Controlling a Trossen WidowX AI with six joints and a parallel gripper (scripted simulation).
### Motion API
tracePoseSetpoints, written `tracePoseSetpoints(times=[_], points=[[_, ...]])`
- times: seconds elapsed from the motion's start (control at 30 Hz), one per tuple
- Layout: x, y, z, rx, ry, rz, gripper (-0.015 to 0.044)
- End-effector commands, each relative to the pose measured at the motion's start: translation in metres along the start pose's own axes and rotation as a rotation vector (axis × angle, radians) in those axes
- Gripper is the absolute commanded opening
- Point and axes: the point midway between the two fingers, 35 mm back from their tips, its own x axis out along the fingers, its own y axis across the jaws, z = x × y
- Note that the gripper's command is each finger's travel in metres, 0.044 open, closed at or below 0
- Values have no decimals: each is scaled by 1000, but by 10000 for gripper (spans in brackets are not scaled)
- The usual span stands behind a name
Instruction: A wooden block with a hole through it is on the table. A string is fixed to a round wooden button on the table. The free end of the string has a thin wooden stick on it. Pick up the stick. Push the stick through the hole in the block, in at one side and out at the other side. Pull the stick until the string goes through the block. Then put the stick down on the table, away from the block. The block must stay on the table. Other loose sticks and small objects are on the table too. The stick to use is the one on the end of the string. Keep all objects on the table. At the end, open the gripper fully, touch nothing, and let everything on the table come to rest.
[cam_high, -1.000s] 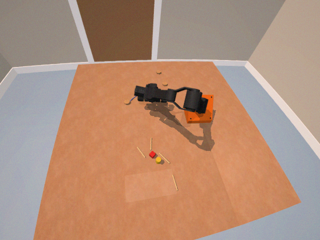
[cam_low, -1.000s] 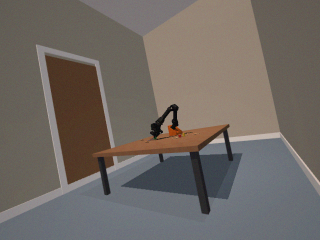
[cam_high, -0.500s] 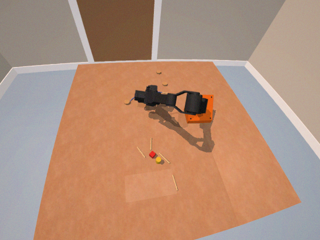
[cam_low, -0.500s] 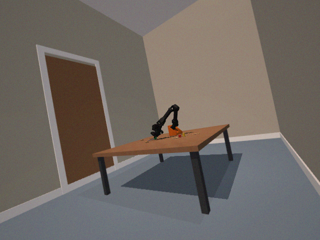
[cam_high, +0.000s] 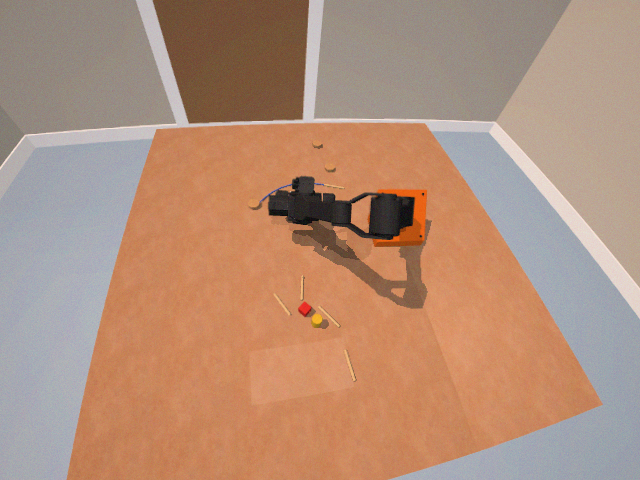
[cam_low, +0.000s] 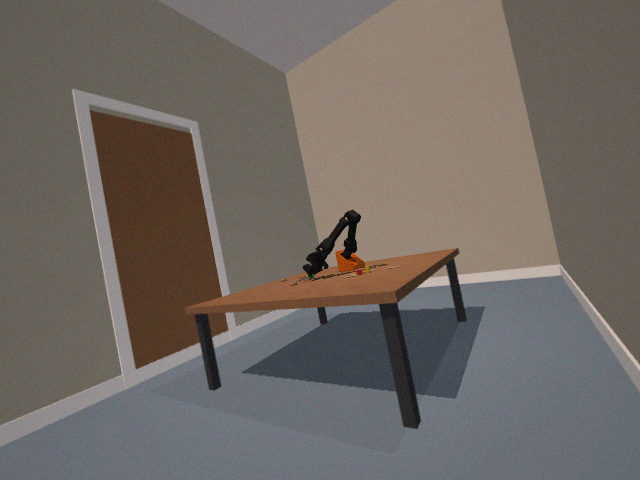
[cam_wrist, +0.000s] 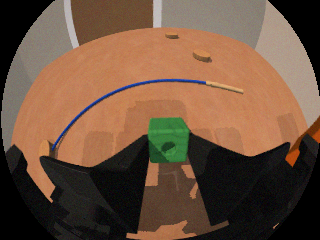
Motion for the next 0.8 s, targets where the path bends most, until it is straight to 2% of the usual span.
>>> tracePoseSetpoints(times=[0.0,0.1,0.3,0.77], points=[[0,0,-1,-4,4,0,157],[-2,0,0,-4,4,1,235],[-61,1,15,0,0,1,235],[-63,0,16,0,0,1,235]])
